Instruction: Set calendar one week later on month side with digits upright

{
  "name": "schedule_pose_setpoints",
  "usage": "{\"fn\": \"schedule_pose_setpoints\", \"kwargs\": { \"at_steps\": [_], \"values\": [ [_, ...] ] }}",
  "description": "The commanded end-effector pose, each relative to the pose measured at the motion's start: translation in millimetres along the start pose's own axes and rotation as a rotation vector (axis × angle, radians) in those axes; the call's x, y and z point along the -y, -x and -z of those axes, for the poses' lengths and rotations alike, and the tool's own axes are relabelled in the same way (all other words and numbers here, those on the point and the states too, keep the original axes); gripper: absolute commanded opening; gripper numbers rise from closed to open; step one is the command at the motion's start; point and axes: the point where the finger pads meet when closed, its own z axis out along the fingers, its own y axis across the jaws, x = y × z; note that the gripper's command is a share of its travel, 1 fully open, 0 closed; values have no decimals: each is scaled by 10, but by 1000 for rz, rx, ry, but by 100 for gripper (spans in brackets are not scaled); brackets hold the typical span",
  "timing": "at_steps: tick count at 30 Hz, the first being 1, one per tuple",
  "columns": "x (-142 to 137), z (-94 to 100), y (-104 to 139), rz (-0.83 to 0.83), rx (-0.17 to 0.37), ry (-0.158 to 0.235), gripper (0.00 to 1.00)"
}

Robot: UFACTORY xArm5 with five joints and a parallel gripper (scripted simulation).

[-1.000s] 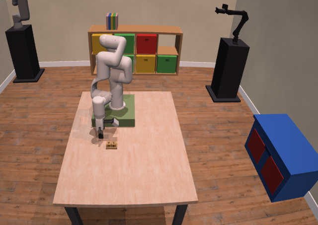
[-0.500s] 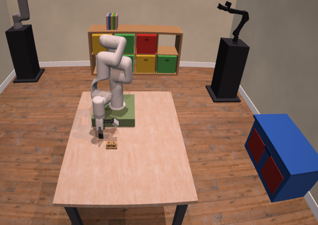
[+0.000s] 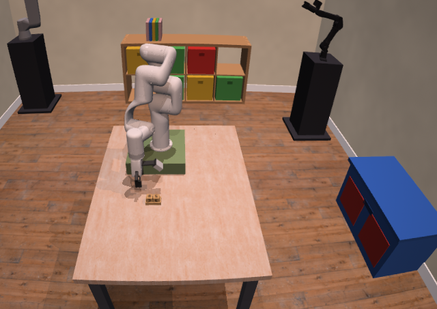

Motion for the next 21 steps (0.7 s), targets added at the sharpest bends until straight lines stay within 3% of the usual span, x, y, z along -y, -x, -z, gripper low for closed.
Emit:
{"fn": "schedule_pose_setpoints", "kwargs": {
  "at_steps": [1, 6, 12, 15, 21],
  "values": [
    [-2, 56, 1, 0, 0, 0, 100],
    [-3, 56, -7, -19, 0, 0, 100],
    [-14, 60, -86, -201, 0, 0, 100],
    [-37, 67, -254, -209, -1, 1, 100],
    [-41, 68, -282, -228, -1, 1, 100]
  ]
}}
